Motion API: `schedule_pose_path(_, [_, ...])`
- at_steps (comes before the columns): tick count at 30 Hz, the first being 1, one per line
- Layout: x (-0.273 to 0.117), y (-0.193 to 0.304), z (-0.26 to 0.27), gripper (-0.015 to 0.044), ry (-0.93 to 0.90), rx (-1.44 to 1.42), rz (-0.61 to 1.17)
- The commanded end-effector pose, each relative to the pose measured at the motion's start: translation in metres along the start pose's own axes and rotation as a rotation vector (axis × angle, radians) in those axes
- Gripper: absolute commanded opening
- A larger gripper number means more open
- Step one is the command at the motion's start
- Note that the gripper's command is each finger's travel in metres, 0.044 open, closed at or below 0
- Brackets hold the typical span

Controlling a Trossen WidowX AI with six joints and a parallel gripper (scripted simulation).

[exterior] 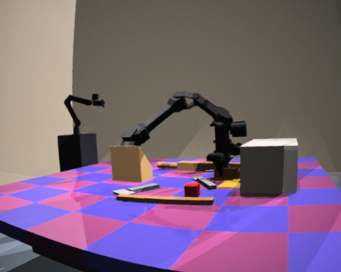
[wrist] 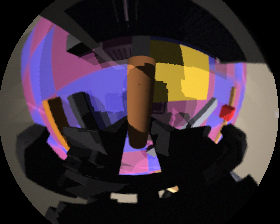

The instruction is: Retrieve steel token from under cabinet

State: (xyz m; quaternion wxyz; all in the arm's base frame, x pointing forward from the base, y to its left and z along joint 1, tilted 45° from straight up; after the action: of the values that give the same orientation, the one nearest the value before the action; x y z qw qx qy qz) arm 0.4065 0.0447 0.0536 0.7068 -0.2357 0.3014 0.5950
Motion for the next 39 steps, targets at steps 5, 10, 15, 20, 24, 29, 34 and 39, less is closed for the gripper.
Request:
schedule_pose_path(5, [0.001, 0.009, 0.0, 0.0, 0.004, 0.002, 0.003])
schedule_pose_path(10, [0.001, 0.013, 0.001, 0.0, 0.004, 0.002, 0.003])
schedule_pose_path(15, [0.001, 0.018, 0.002, 0.0, 0.004, 0.003, 0.003])
schedule_pose_path(20, [0.001, 0.023, 0.002, 0.0, 0.004, 0.003, 0.003])
schedule_pose_path(24, [0.001, 0.027, 0.003, 0.0, 0.004, 0.003, 0.004])
schedule_pose_path(29, [0.001, 0.031, 0.003, 0.0, 0.004, 0.003, 0.004])
schedule_pose_path(34, [0.001, 0.036, 0.004, 0.0, 0.004, 0.003, 0.004])
schedule_pose_path(39, [0.001, 0.041, 0.005, 0.0, 0.004, 0.004, 0.004])
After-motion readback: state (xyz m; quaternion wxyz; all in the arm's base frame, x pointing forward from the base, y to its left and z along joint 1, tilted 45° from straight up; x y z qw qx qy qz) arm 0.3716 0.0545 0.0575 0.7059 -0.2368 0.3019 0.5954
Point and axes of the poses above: the point midway between the two fingers, 35 mm back from their tips, its own x axis out along the fingers, its own z axis across the jaws, y = z × x, the point moved 3 cm from there along -x, back along the fingers, and after that the axes turned 6 degrees about -x, right-handed, at the moved point
